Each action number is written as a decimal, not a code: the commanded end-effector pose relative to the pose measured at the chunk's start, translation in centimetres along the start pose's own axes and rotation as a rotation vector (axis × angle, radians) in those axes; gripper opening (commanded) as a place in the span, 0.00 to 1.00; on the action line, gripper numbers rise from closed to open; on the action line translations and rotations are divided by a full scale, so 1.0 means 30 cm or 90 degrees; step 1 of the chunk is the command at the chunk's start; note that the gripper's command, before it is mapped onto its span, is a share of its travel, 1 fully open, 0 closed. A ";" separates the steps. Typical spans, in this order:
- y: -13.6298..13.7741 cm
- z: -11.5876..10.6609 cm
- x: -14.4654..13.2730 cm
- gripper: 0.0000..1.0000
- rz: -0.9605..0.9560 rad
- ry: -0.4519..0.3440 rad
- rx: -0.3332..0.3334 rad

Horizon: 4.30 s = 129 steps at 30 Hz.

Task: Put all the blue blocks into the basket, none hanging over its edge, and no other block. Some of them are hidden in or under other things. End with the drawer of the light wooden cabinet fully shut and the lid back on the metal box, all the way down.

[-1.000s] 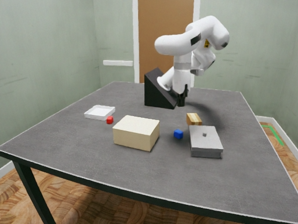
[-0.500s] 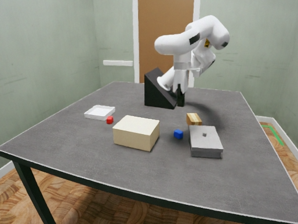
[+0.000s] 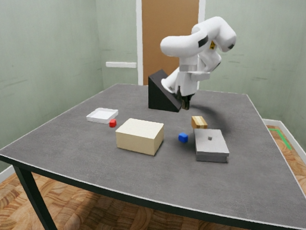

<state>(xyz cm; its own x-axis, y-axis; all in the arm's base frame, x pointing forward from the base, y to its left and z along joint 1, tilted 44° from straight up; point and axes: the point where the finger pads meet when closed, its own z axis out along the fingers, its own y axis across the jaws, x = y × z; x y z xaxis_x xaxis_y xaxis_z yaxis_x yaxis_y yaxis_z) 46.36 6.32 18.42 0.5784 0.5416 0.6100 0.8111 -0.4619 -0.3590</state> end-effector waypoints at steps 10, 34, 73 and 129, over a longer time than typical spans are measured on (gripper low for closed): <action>0.001 -0.004 0.001 0.67 0.019 -0.010 0.005; 0.001 -0.004 0.001 0.67 0.019 -0.010 0.005; 0.001 0.152 0.001 0.67 0.024 -0.010 0.005; 0.003 0.412 0.003 0.67 0.024 -0.010 0.005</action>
<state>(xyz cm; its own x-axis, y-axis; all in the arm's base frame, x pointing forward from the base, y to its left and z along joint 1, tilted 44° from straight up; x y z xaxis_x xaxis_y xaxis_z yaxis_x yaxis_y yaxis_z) 47.45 15.09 9.60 0.6112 0.5360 0.5824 0.7885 -0.4759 -0.3895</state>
